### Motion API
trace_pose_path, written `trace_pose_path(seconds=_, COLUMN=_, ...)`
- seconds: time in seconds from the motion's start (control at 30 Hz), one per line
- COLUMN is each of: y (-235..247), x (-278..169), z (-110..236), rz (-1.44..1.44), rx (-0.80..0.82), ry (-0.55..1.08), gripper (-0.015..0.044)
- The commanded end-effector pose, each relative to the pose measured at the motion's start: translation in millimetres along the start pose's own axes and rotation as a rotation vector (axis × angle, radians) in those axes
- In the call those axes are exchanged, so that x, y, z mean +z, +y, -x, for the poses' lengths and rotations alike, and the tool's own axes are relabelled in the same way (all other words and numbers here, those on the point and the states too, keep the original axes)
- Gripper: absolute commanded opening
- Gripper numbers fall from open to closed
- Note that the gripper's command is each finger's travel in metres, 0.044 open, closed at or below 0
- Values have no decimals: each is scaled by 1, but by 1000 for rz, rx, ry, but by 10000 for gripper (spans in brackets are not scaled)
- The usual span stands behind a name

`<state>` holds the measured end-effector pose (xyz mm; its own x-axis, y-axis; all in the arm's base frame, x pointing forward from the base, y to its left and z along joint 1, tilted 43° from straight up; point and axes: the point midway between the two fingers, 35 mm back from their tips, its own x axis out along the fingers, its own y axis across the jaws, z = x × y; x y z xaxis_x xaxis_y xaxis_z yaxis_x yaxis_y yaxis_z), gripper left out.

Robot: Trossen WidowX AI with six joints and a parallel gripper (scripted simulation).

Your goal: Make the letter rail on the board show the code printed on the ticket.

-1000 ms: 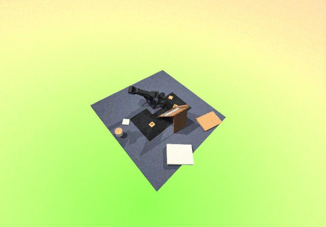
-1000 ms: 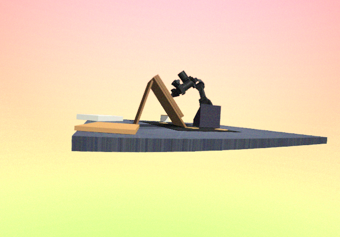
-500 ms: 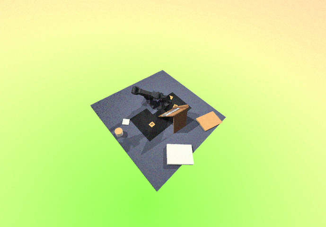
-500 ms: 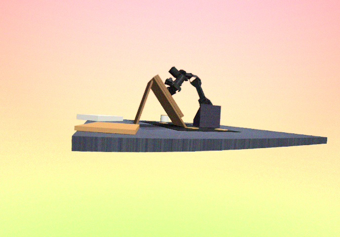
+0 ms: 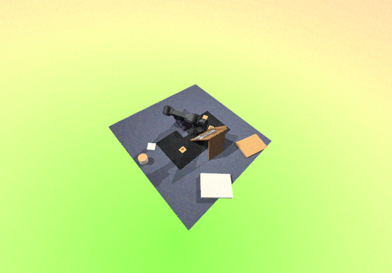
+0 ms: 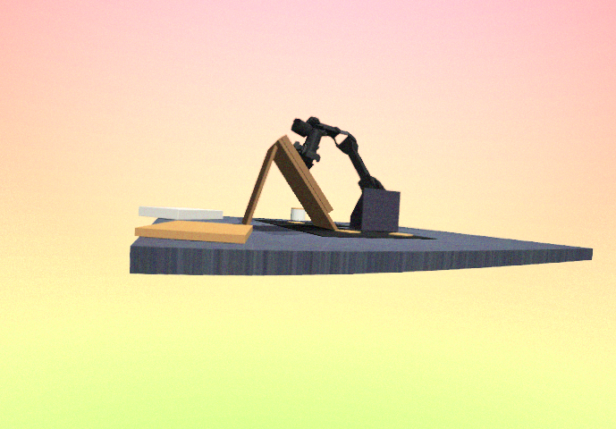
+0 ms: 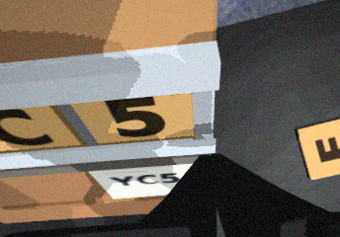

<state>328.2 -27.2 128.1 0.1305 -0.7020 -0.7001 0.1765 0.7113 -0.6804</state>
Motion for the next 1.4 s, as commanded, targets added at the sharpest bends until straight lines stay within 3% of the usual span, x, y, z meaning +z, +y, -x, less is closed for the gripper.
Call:
trace_pose_path(seconds=0.0, y=-3, x=0, z=1, rz=-9, rx=-4, ry=52, gripper=0)
trace_pose_path(seconds=1.37, y=-2, x=11, z=-14, rz=-9, rx=-5, ry=51, gripper=0)
